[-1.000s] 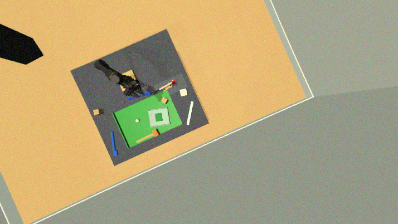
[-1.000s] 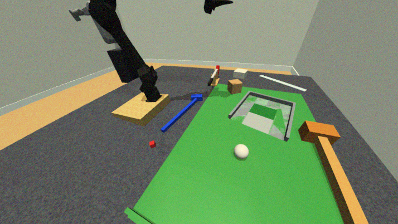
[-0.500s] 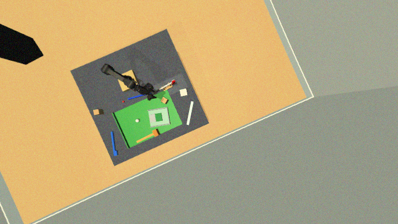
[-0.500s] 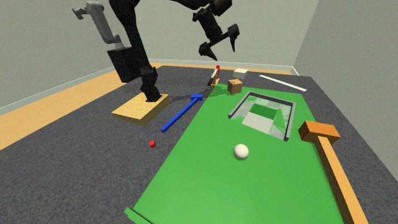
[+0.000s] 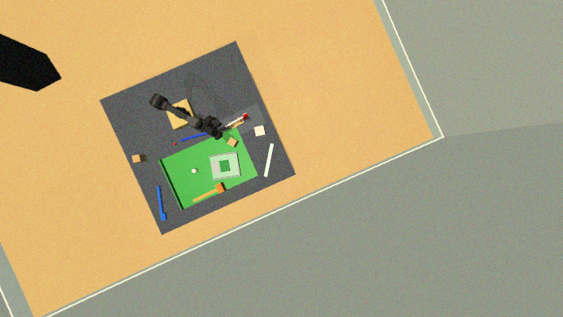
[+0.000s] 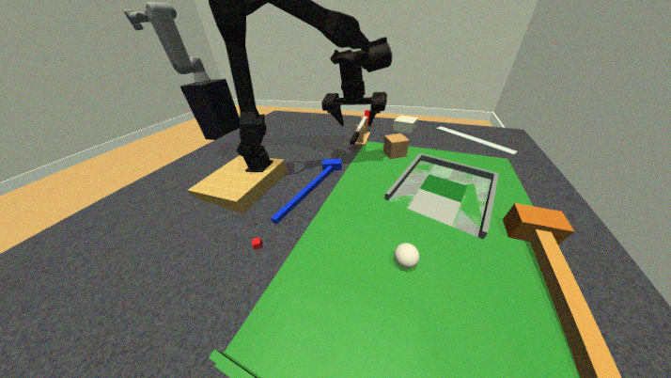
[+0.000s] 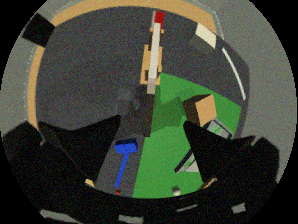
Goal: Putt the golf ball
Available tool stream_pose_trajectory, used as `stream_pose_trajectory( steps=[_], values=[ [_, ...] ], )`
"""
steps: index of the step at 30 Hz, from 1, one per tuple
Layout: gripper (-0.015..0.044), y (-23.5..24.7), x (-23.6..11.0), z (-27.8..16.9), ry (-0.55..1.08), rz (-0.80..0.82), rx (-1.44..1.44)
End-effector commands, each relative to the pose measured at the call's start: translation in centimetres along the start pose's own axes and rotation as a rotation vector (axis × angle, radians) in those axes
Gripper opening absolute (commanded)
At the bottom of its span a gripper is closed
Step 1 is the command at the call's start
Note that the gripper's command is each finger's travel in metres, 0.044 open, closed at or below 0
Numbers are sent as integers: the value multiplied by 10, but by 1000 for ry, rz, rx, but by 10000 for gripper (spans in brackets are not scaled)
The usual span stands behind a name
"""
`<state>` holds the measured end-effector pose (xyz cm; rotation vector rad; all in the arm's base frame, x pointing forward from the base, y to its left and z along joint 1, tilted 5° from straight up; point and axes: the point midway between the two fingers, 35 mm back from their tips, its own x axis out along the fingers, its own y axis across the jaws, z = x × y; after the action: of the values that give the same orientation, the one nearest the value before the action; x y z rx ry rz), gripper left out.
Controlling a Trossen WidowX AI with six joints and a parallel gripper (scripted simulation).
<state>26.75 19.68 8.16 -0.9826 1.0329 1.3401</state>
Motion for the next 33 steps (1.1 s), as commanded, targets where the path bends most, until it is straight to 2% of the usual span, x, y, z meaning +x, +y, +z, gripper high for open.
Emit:
stream_pose_trajectory(
  steps=[1, 7, 13, 18, 33],
  values=[
    [440, 4, 5, -3, 3, 23, 9],
    [440, 4, 25, -9, 3, 23, 9],
    [440, 4, 27, -10, 3, 23, 9],
    [440, 5, 47, -16, 3, 24, 9],
    [440, 5, 60, -19, 3, 24, 9]
  ],
)
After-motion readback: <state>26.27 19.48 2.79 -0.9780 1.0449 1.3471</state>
